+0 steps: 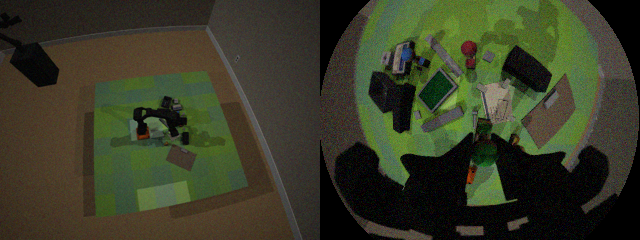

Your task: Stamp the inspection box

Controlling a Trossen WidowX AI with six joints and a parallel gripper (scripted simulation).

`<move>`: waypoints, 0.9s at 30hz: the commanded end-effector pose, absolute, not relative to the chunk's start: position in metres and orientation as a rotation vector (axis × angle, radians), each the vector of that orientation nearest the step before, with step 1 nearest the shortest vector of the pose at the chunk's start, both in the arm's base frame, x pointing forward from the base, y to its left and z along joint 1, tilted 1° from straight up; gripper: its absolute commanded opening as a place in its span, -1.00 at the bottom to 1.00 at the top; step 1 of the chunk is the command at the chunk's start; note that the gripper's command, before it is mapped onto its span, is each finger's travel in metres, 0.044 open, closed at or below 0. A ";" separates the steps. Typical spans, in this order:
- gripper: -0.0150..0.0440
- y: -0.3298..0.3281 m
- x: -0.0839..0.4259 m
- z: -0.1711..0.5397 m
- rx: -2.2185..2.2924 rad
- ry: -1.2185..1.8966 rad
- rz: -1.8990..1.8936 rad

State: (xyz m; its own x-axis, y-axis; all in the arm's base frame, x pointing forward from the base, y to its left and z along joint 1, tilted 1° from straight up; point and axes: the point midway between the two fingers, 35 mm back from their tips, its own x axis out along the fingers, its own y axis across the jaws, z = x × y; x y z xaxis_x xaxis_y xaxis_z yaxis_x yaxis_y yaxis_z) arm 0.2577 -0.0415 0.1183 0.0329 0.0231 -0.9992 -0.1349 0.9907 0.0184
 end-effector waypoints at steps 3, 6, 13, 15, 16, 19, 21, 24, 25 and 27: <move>-0.49 -0.013 0.232 0.117 -0.080 1.535 0.124; -0.49 -0.001 0.220 0.115 -0.078 1.536 0.125; -0.49 0.004 0.213 0.113 -0.077 1.537 0.125; -0.49 0.004 0.214 0.111 -0.077 1.537 0.125; -0.49 0.004 0.214 0.110 -0.077 1.537 0.125; -0.49 0.004 0.215 0.105 -0.077 1.537 0.125; -0.49 0.004 0.215 0.102 -0.077 1.537 0.125; -0.49 0.004 0.215 0.097 -0.077 1.537 0.125; -0.49 0.004 0.216 0.095 -0.077 1.537 0.125; -0.49 0.004 0.216 0.092 -0.077 1.536 0.125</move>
